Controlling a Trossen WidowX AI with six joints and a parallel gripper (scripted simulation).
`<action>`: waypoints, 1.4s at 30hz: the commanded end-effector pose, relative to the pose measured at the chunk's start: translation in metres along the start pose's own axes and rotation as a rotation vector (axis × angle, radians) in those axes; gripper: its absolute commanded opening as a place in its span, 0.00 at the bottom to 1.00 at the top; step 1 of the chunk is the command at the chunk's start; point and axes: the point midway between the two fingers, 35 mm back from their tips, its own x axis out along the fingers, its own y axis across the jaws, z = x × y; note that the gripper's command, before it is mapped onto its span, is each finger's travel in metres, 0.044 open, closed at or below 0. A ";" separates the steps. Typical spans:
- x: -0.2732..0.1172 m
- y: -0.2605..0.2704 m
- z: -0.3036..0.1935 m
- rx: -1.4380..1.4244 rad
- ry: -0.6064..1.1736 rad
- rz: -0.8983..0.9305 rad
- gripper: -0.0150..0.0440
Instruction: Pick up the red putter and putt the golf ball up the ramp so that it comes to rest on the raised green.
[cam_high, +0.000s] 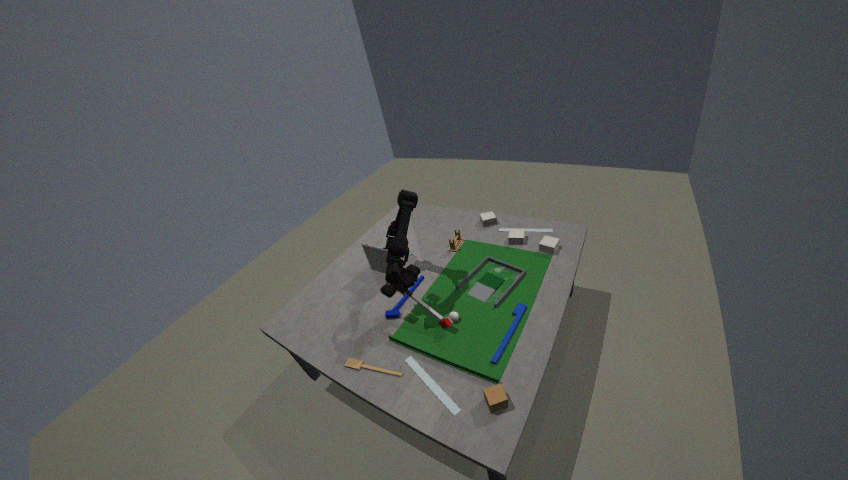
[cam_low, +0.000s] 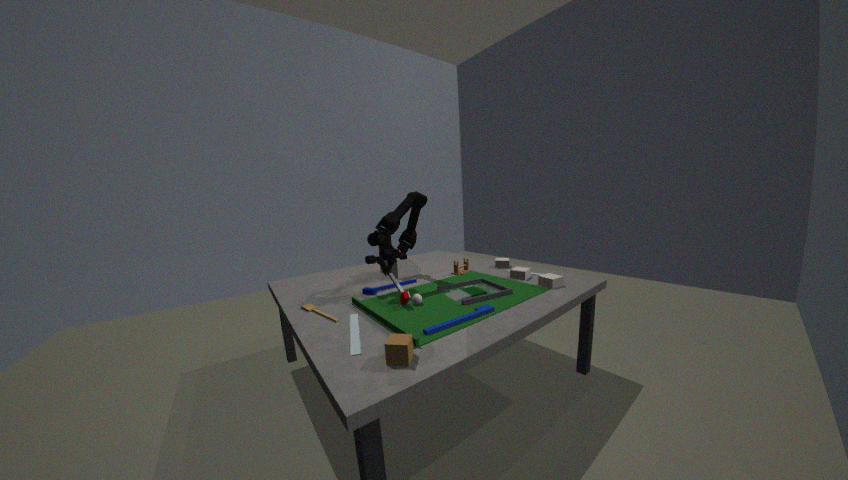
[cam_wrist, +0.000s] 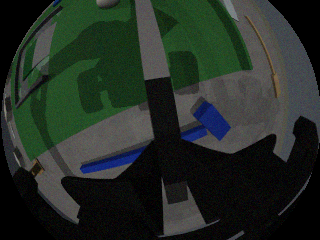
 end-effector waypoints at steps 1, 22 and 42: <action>0.000 0.000 0.000 0.000 0.000 0.000 0.25; 0.003 -0.030 0.001 0.005 -0.008 0.002 0.25; 0.004 0.110 0.002 0.006 -0.006 0.011 0.25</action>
